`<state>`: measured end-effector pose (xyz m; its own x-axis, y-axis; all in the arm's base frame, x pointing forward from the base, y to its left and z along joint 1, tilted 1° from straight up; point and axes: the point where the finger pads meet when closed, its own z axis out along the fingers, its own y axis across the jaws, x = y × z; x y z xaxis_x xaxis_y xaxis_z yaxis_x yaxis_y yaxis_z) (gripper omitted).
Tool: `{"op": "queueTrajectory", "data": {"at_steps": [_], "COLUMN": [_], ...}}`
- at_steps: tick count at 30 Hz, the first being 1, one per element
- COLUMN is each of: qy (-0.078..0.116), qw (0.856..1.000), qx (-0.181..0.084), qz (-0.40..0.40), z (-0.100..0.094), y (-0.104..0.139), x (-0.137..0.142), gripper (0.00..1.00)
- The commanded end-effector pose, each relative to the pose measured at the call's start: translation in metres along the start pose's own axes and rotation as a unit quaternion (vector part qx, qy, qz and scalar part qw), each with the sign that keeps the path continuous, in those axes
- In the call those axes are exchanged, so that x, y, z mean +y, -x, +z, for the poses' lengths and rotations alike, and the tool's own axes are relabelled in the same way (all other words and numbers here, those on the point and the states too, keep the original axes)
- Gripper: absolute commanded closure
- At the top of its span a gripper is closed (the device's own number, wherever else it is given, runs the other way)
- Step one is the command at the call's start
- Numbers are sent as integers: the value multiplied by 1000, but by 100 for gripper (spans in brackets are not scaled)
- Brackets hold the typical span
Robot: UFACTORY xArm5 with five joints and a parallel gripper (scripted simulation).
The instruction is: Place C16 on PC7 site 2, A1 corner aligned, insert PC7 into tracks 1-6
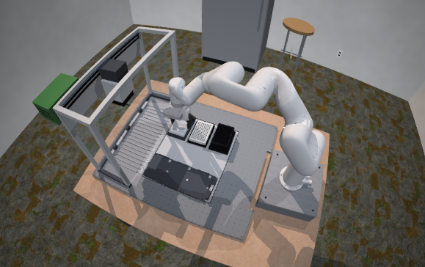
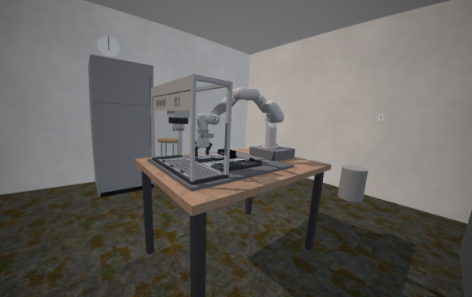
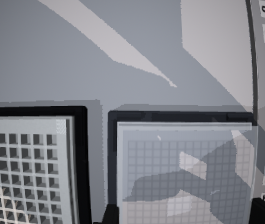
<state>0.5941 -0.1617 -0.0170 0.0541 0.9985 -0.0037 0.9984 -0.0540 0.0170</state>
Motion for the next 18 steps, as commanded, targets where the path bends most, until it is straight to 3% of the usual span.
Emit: {"op": "queueTrajectory", "data": {"at_steps": [1,18], "qy": [2,2], "qw": [1000,1000], "qx": [0,0], "qz": [0,0], "z": [-4,-13], "y": [0,0], "x": [1,1], "gripper": [100,100]}}
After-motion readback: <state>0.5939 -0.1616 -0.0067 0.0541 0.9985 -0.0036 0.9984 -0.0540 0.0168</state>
